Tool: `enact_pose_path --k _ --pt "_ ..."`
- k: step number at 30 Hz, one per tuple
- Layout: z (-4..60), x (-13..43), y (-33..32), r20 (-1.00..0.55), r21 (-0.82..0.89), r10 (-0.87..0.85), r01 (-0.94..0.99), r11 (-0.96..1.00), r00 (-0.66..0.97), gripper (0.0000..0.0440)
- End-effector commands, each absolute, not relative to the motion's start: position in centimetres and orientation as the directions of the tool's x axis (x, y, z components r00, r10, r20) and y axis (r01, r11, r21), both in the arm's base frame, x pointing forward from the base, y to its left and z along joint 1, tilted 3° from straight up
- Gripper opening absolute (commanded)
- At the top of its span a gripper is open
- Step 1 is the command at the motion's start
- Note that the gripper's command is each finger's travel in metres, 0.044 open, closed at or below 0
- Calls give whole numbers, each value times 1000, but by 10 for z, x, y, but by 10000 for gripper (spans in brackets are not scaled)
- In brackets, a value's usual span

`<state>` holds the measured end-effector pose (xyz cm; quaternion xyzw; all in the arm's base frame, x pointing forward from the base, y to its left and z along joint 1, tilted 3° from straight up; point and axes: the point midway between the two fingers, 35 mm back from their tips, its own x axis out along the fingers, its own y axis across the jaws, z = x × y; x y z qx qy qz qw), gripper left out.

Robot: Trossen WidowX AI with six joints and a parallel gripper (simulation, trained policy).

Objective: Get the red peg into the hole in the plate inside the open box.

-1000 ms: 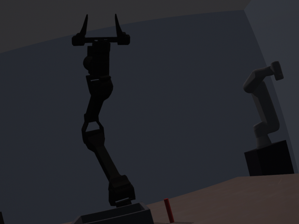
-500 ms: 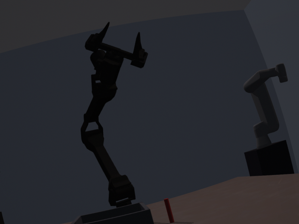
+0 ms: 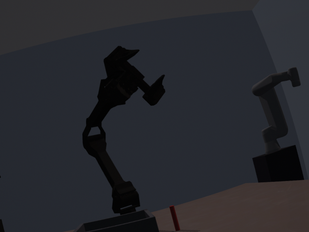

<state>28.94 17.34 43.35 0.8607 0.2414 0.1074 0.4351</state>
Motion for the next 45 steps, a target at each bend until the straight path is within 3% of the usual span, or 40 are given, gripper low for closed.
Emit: enact_pose_path --k 1,11,21,34,45 --pt "412 288 176 -115 825 512 369 -428 852 440" --pt "342 271 178 -405 835 493 531 -145 770 440" --pt "277 244 173 -653 734 429 662 154 624 440" --pt "201 200 162 -889 457 282 734 502 360 440" --pt "140 164 151 -987 160 108 703 693 118 440"
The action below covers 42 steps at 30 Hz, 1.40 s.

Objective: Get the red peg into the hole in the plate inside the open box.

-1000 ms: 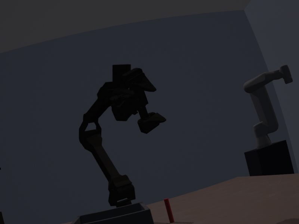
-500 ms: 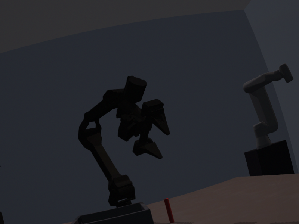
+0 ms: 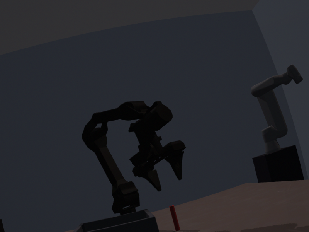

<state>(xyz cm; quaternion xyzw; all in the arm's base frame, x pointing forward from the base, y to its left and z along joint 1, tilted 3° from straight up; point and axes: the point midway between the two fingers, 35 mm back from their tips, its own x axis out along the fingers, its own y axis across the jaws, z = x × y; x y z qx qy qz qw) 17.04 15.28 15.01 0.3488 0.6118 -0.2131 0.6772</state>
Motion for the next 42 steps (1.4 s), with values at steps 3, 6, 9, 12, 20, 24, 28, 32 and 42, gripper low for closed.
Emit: enact_pose_path --k 3,6,9,12,20,24,28,32,42 --pt "126 160 150 -994 109 73 691 715 81 440" --pt "113 158 150 -997 75 48 679 730 59 440" --pt "100 158 150 -999 52 27 669 742 48 440" --pt "87 158 151 -999 37 11 660 751 43 440" --pt "51 160 151 -998 23 -16 640 768 55 440" --pt "36 161 149 -998 11 -29 630 777 54 422" --pt "24 158 146 -998 -17 -48 625 780 33 323" --pt "17 156 142 -998 -48 -69 628 777 10 218" --pt "15 156 138 -992 -112 -125 629 769 -23 0"
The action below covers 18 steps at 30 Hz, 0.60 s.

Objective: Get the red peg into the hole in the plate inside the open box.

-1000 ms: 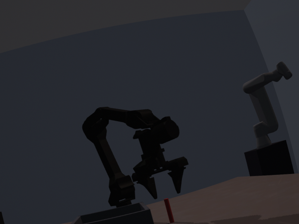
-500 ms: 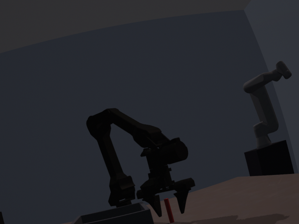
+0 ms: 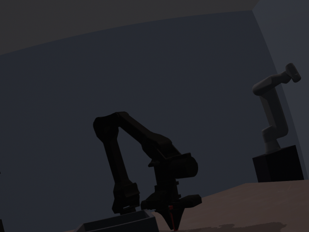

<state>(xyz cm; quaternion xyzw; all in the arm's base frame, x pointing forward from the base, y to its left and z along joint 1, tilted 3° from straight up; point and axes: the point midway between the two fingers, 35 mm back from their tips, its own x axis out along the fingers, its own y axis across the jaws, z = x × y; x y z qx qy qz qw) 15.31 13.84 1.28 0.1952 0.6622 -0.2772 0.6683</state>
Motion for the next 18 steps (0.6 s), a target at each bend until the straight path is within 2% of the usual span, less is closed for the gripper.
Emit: enact_pose_path --k 1,18 --pt "19 159 138 -992 -107 -128 628 771 -12 0" --pt "99 196 125 -976 -22 -158 659 752 147 0"
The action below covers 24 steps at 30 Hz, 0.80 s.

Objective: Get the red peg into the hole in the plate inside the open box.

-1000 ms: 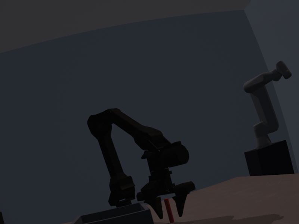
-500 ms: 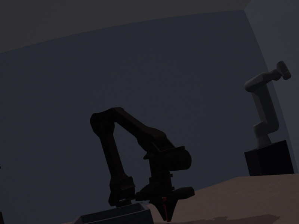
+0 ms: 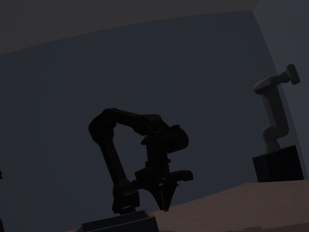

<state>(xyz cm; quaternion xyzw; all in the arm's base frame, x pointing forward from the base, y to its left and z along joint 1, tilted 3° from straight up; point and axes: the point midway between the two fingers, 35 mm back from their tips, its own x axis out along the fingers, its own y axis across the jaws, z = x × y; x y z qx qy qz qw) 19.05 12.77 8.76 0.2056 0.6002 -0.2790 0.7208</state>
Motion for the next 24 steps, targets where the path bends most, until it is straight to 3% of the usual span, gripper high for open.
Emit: enact_pose_path --k 1,24 --pt "104 199 124 -975 -16 -160 666 746 155 0" --pt "139 274 53 -935 61 -249 810 584 251 0"
